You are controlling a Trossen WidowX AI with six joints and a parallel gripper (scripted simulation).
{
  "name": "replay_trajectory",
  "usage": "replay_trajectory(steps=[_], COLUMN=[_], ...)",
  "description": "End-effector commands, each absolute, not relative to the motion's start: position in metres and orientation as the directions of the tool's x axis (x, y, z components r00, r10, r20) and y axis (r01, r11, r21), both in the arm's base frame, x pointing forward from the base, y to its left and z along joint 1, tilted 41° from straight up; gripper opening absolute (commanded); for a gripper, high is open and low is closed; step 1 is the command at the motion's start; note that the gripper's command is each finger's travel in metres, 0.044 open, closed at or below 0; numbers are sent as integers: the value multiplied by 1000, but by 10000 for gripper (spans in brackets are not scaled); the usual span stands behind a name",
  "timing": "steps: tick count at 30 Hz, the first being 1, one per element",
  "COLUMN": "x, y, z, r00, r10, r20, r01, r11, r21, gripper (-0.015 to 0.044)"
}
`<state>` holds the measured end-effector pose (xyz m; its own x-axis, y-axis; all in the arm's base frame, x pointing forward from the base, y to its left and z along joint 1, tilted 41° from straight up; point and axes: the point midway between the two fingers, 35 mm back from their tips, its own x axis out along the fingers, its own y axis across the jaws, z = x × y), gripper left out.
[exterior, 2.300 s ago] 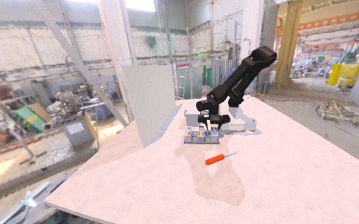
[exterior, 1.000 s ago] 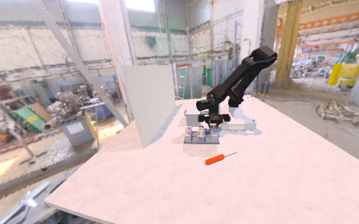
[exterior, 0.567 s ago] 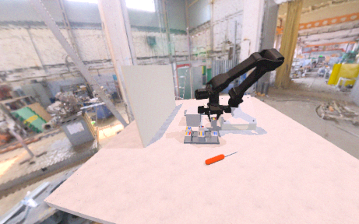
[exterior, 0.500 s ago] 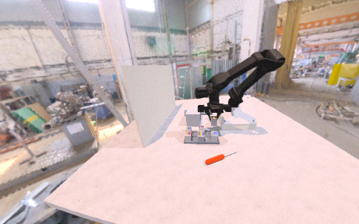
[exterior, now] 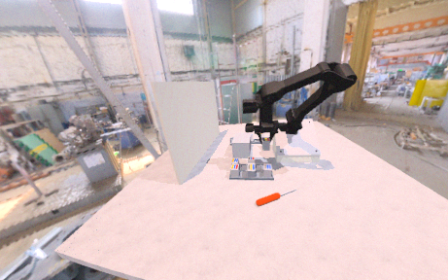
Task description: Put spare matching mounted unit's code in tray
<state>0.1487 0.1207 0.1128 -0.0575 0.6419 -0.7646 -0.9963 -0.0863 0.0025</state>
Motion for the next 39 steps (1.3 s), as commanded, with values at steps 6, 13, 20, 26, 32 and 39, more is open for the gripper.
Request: replay_trajectory(steps=[6,13,20,26,32,39], x=[153,166,194,217,237,259], y=[99,93,81,69,57,41], z=[144,147,146,142,133,123], r00=[-59,-56,-52,-49,-49,-47], r10=[651,649,641,636,647,651], r20=[-756,-759,-766,-771,-761,-758], r01=[-996,-996,-996,-997,-999,-999], r11=[-89,-88,-84,-82,-34,-13], r21=[1,-1,-3,-5,36,51], gripper=[0,0,0,0,0,0])
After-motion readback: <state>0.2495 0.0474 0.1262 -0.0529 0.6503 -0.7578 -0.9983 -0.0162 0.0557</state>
